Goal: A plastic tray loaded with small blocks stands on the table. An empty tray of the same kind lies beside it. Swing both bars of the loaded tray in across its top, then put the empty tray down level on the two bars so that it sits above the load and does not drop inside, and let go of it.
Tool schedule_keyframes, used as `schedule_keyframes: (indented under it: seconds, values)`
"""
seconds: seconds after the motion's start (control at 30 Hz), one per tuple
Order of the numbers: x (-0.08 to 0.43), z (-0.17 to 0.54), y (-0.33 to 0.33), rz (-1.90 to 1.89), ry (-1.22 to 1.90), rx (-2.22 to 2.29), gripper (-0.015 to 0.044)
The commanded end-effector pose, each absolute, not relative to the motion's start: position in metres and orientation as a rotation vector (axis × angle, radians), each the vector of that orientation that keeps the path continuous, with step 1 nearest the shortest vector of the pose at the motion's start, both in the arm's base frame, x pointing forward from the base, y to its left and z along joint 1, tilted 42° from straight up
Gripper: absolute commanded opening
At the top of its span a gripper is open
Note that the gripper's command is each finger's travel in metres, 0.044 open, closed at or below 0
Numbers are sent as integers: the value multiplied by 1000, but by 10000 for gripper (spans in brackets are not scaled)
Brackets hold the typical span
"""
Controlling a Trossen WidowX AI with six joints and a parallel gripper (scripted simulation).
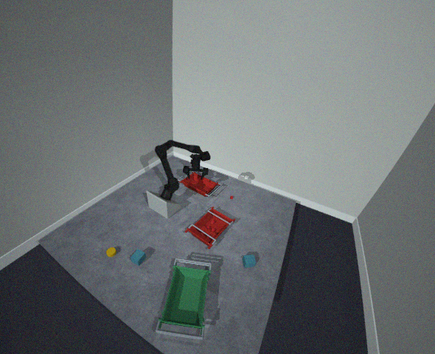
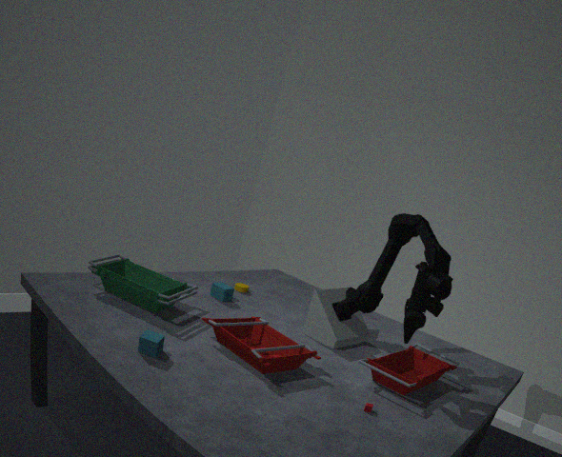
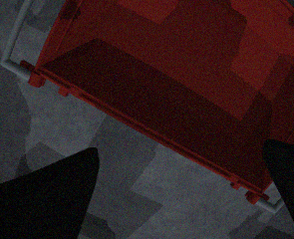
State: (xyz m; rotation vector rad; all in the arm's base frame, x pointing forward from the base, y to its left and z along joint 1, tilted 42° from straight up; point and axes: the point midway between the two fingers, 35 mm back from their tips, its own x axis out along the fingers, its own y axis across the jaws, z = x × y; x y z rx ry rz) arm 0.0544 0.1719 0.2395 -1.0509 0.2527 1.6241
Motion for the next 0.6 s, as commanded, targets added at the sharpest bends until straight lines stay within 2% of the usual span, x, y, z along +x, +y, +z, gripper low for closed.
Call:
schedule_keyframes:
  seconds: [0.0, 0.13, 0.57]
  values:
    - [55, 209, 171, 1747, -492, -1688, 440]
    - [55, 206, 171, 1747, -630, -1786, 440]
    - [55, 206, 171, 1747, -630, -1786, 440]
